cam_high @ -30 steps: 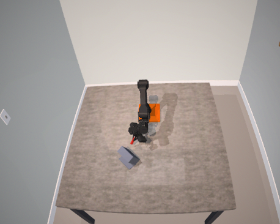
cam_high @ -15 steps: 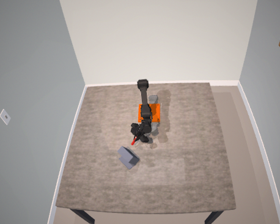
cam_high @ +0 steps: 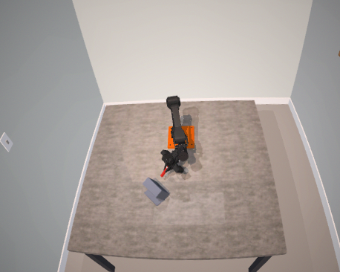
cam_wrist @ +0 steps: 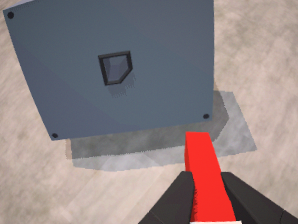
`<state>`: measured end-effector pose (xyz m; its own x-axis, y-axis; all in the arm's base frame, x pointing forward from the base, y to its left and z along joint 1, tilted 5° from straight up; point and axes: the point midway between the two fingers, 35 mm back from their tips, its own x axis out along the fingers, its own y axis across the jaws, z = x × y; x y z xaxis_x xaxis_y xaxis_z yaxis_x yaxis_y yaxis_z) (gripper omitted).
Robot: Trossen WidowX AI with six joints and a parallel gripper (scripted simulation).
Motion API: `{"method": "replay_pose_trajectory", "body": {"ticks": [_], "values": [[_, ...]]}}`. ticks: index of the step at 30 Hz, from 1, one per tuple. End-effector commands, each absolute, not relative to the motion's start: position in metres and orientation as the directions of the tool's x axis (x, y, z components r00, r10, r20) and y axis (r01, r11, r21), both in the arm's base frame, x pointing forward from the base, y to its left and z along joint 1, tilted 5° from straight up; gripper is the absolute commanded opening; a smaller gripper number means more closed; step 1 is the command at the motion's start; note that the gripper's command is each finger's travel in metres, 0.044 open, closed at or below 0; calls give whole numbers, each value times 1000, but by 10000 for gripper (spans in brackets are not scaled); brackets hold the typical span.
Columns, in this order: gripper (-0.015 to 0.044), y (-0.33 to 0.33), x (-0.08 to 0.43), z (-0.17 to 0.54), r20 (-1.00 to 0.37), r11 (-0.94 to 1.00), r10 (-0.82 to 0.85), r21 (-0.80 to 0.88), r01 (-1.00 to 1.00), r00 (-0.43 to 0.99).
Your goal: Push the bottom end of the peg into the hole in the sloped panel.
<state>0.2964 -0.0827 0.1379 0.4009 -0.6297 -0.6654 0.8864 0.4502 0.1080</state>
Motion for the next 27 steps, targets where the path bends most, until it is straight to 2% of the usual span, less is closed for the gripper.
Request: {"method": "replay_pose_trajectory", "body": {"ticks": [1, 27], "values": [[0, -80, 296, 139, -645, 466, -641, 104, 879, 416], [0, -58, 300, 145, -516, 543, -691, 93, 835, 506]]}}
